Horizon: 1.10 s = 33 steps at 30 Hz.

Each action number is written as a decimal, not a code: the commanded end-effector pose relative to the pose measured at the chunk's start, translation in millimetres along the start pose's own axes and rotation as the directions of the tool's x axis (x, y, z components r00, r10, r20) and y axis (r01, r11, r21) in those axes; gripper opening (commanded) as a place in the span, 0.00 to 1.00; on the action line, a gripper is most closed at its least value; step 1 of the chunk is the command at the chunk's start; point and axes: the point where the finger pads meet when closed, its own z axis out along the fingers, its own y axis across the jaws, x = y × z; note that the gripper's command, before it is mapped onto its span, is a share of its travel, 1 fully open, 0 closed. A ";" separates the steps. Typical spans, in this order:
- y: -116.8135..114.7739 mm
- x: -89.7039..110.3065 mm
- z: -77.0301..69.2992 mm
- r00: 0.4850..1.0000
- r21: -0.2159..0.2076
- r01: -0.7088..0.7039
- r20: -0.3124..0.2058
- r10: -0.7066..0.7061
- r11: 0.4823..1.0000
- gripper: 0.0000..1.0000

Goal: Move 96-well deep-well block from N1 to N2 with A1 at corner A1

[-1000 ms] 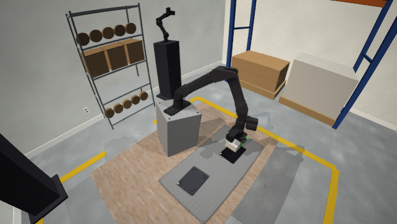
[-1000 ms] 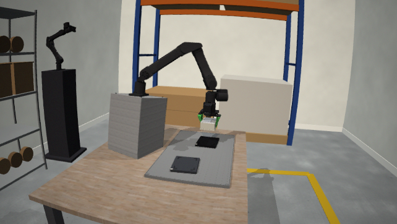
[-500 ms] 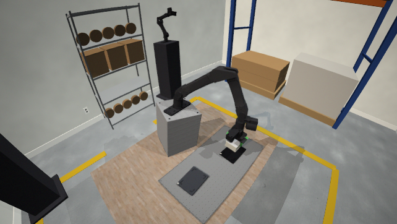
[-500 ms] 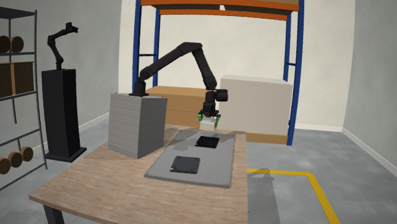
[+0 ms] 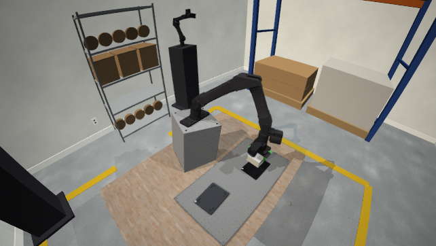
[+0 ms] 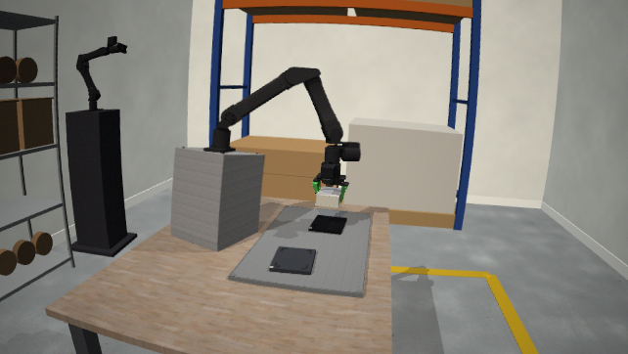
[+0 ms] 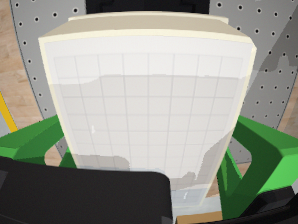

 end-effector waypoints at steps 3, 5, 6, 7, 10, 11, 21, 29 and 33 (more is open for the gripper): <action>4.6 0.8 3.7 1.000 -0.012 -0.001 -0.001 0.001 1.000 0.00; 4.9 1.0 7.1 1.000 -0.012 -0.001 -0.001 0.001 1.000 0.00; 5.0 1.1 8.7 1.000 -0.012 -0.001 -0.001 0.001 1.000 0.00; 5.2 1.2 10.4 1.000 -0.012 -0.001 -0.001 0.001 1.000 0.00; 5.9 1.6 15.4 1.000 -0.012 -0.001 -0.001 0.001 1.000 0.00; 6.1 1.7 17.1 1.000 -0.012 -0.001 -0.001 0.001 1.000 0.00; 6.9 2.2 30.4 1.000 -0.012 -0.001 -0.001 0.001 1.000 0.00; 7.6 2.7 43.7 1.000 -0.012 -0.001 -0.001 0.001 1.000 0.00; 7.8 2.8 47.1 1.000 -0.012 -0.001 -0.001 0.001 1.000 0.00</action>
